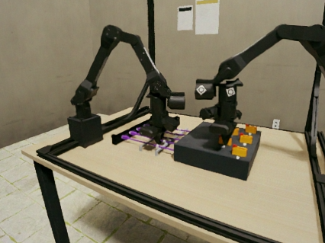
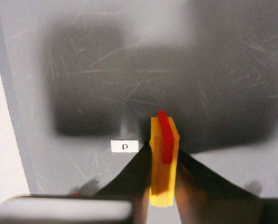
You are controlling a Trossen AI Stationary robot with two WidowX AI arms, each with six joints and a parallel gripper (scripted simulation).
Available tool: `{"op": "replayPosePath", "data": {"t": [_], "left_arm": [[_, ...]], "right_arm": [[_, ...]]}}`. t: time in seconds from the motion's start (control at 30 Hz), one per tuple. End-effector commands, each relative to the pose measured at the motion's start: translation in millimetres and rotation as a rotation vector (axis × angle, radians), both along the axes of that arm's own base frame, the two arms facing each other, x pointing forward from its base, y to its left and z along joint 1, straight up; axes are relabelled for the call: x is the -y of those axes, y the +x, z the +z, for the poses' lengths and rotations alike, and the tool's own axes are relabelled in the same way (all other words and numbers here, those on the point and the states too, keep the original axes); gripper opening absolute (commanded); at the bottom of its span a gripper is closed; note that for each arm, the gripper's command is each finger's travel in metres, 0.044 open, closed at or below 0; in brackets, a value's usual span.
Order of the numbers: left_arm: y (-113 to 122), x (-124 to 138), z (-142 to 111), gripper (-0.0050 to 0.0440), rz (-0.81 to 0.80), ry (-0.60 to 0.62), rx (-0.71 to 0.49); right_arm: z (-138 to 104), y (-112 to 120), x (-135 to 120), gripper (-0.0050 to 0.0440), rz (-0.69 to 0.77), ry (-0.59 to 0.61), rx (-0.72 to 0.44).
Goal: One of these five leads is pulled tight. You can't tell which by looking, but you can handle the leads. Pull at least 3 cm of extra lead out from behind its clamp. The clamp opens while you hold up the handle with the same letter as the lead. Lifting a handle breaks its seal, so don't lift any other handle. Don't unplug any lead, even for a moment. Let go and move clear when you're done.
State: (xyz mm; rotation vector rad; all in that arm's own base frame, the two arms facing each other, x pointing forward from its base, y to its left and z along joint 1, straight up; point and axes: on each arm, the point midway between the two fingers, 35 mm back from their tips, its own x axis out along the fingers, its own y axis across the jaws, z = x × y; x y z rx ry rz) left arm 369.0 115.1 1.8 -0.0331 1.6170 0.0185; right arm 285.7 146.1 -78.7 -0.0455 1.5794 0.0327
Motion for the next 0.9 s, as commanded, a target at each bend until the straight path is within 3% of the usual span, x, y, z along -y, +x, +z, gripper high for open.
{"op": "replayPosePath", "data": {"t": [0.0, 0.43, 0.47, 0.87], "left_arm": [[5, -2, 18, -0.005, 0.0, 0.011, 0.037], [5, -2, 33, -0.005, 0.0, 0.011, 0.037], [6, -2, 15, -0.005, 0.0, 0.008, 0.025], [6, -2, 31, -0.005, 0.0, 0.008, 0.025]], "right_arm": [[7, 6, -3, -0.005, 0.0, 0.012, 0.024], [7, 6, -3, -0.005, 0.0, 0.012, 0.024], [7, 6, -3, -0.005, 0.0, 0.012, 0.024], [7, 6, -3, -0.005, 0.0, 0.012, 0.024]]}}
